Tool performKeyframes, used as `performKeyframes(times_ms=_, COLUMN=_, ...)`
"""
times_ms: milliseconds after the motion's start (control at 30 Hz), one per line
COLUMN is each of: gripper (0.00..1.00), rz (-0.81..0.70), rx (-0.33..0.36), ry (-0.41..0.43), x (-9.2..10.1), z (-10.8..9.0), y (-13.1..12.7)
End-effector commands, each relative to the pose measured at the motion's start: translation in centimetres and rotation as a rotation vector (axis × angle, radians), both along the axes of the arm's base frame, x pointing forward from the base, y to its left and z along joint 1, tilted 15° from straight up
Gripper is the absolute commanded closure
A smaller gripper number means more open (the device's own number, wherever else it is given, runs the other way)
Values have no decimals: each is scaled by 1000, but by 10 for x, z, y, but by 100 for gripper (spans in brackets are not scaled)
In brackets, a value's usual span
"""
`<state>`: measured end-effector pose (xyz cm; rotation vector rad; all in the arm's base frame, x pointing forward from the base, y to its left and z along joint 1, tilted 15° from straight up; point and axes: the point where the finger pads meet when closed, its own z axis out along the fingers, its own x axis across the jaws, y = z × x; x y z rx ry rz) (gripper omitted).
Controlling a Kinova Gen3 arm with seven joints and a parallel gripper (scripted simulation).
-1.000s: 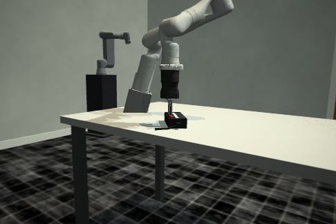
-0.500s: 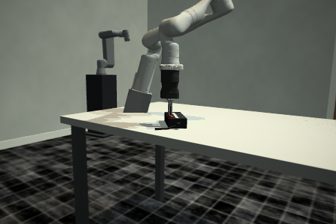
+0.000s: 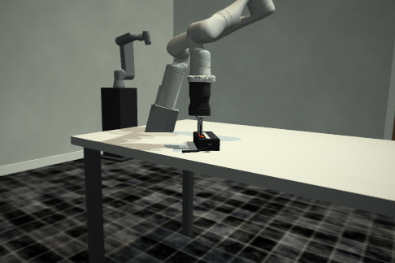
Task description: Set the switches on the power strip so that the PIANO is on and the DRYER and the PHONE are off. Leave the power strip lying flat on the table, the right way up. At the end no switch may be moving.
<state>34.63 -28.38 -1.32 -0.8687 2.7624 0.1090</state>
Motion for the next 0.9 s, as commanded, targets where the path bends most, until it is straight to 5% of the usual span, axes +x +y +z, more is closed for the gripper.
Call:
performKeyframes(times_ms=0, gripper=100, rz=-1, rx=-1, ry=-1, x=0, z=1, y=-1)
performKeyframes(times_ms=867, gripper=100, rz=-1, rx=-1, ry=-1, x=1, z=-5, y=0)
